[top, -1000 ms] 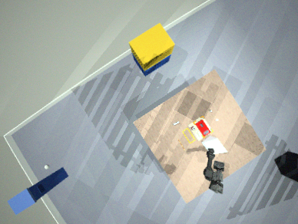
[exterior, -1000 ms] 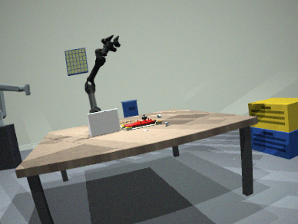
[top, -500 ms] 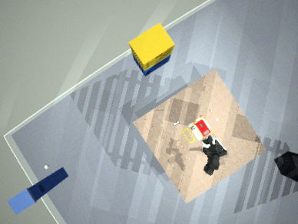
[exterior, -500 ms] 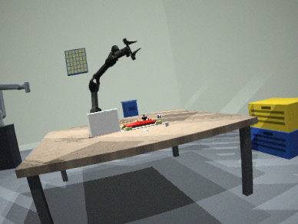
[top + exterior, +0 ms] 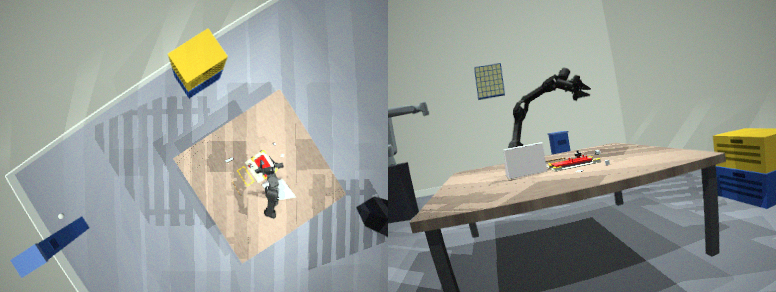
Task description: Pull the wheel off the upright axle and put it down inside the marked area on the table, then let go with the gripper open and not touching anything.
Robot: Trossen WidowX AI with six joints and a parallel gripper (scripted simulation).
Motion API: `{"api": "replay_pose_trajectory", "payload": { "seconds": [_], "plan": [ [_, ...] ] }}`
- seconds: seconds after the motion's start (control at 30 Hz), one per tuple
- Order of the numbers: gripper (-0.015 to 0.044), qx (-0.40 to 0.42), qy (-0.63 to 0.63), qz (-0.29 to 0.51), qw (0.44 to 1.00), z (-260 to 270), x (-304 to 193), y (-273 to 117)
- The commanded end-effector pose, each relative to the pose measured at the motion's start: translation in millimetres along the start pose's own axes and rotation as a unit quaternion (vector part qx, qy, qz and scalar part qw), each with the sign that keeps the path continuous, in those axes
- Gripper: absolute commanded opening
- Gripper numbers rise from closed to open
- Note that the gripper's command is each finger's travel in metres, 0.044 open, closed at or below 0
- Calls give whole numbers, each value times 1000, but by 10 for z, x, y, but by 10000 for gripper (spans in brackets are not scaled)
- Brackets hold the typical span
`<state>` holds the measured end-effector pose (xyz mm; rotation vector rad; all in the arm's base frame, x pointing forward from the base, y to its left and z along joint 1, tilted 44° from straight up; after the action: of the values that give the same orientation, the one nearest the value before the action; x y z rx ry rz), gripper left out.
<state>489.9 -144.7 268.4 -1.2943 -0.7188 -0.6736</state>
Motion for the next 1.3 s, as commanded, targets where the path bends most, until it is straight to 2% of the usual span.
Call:
{"api": "replay_pose_trajectory", "payload": {
  "seconds": [0.0,0.13,0.23,0.43,0.53,1.27],
  "plan": [
    [300,48,144,100,983,246,-452,270],
    [300,68,284,207,934,509,-882,433],
    [300,63,391,297,869,737,-1218,499],
    [300,-13,577,473,666,1221,-1830,467],
    [300,-64,626,528,569,1398,-2016,405],
    [300,-69,630,532,562,1435,-2205,418]
  ]
}}
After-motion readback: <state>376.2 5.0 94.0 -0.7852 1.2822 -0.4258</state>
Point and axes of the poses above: the point midway between the two fingers, 35 mm back from their tips, its own y axis out along the fingers, its own z axis across the jaws, x = y × z, the point moved 2 cm from there along -y, back along the fingers, and after that the axes turned 9 degrees about -y, right-handed, at the moved point
